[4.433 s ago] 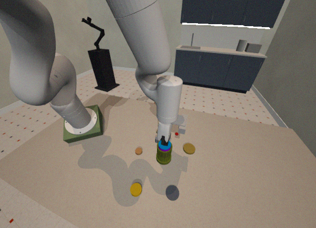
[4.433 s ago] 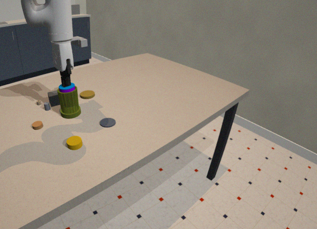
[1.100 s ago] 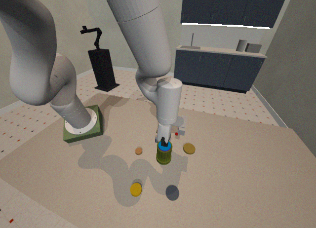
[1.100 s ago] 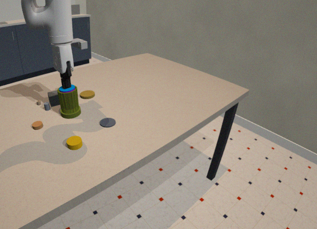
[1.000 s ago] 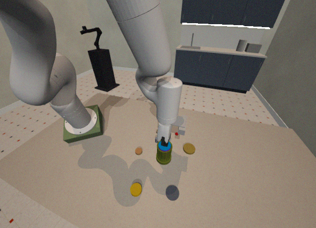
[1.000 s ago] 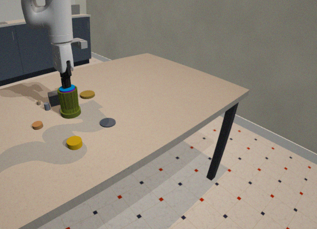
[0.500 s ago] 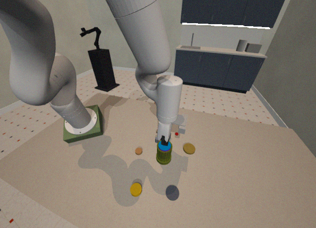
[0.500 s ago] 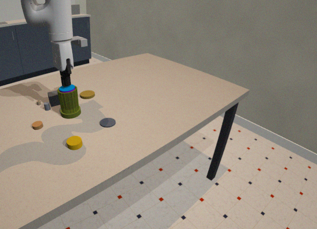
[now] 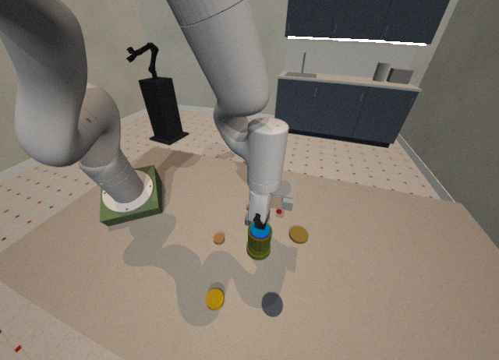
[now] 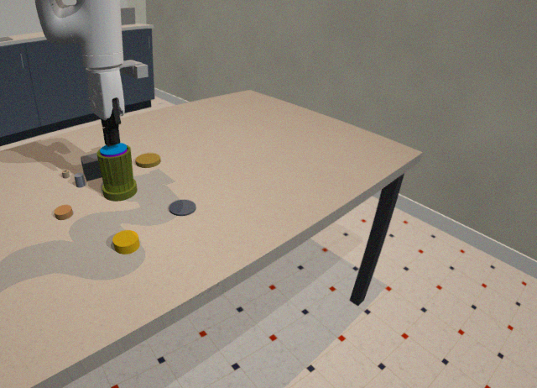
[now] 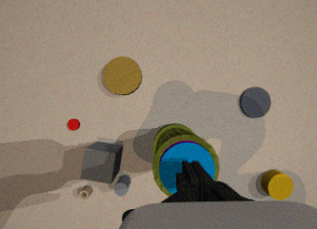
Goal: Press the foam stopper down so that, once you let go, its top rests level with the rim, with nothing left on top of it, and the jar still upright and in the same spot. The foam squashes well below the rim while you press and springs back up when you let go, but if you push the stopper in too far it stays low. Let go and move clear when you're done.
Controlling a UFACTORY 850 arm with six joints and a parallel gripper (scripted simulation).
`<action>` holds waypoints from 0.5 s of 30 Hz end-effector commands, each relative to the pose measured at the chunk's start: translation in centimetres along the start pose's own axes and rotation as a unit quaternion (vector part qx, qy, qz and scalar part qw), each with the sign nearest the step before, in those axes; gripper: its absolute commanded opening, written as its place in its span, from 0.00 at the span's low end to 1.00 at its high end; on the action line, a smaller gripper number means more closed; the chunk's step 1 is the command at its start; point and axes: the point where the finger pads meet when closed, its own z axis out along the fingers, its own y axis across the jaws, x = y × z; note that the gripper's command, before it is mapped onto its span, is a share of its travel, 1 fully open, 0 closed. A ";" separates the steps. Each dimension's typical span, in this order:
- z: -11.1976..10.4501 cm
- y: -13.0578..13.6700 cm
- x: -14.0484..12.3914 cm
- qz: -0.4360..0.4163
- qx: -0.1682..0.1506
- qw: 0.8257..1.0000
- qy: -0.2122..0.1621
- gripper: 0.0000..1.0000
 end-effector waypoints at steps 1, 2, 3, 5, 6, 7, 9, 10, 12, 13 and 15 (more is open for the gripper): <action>-0.1 0.0 0.1 0.000 0.000 1.000 0.001 0.00; -0.1 0.0 0.1 0.000 0.000 1.000 0.001 0.00; -0.2 0.0 0.1 0.000 0.000 1.000 0.001 0.00; -0.4 0.0 0.1 0.000 0.000 1.000 0.001 0.00; -0.7 0.0 0.1 0.000 0.000 1.000 0.001 0.00; -0.9 0.0 0.1 0.000 0.000 1.000 0.001 0.00; -1.5 0.0 0.1 0.000 0.000 1.000 0.001 0.00; -1.8 0.0 0.1 0.000 0.000 1.000 0.001 0.00; -2.1 0.0 0.1 0.000 0.000 1.000 0.001 0.00; -2.1 0.0 0.1 0.000 0.000 1.000 0.001 0.00; -2.6 0.0 0.1 0.000 0.000 1.000 0.001 0.00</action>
